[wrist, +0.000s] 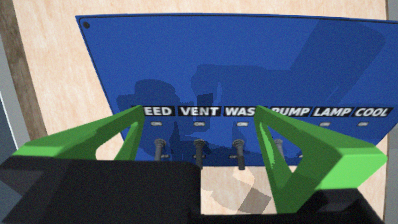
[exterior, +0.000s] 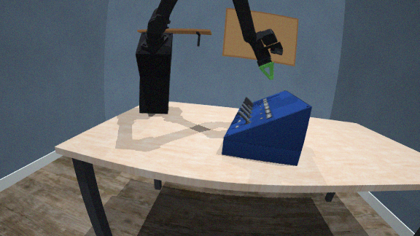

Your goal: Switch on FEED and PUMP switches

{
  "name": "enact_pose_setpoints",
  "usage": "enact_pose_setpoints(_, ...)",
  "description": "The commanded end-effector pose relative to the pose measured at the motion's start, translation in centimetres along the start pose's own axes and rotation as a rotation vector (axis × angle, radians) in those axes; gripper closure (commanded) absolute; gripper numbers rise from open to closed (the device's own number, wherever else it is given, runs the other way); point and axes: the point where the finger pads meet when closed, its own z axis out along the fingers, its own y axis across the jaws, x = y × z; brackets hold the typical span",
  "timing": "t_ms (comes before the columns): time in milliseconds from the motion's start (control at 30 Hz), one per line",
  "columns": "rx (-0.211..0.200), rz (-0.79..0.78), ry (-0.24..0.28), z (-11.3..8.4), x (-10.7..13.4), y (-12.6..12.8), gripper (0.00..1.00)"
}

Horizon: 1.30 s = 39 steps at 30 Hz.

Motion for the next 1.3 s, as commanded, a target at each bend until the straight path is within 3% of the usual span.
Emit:
enact_pose_setpoints(0,0.0,0.014,-0.027,-0.4,-1.0,-0.3,0.0)
enact_pose_setpoints(767,0.001,0.014,-0.027,-0.4,-1.0,-0.4,0.0)
enact_pose_setpoints(1267,0.01,0.027,-0.025,-0.2,-1.1,-3.8,0.0)
